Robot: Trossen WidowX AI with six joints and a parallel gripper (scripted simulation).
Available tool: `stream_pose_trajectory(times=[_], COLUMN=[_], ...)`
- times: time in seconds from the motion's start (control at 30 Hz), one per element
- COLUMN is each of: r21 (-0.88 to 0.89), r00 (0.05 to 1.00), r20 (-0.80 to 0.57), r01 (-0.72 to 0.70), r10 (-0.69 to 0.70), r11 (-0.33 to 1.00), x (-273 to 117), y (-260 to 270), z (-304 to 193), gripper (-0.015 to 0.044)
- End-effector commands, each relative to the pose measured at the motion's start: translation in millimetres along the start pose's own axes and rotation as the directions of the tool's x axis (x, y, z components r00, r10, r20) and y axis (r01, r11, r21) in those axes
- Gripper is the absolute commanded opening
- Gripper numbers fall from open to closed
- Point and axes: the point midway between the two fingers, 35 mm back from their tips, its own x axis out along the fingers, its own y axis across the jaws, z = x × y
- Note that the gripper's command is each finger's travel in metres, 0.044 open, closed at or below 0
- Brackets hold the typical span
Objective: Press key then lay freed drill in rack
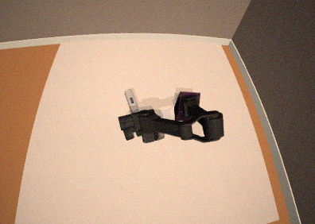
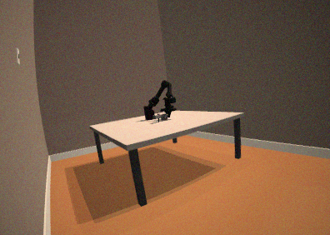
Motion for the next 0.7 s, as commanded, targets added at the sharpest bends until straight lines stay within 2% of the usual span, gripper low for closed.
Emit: stream_pose_trajectory(times=[0.0,0.1,0.67], r21=[0.001,0.001,0.000], r00=[1.000,1.000,1.000], r20=[-0.004,-0.004,-0.004], r01=[0.004,0.004,0.003], r10=[-0.004,-0.004,-0.003], r11=[1.000,1.000,1.000], x=[-0.1,0.1,1.1], y=[-0.6,-0.6,-0.2], z=[6.5,9.9,2.7], gripper=[0.0000,0.0000,0.0440])
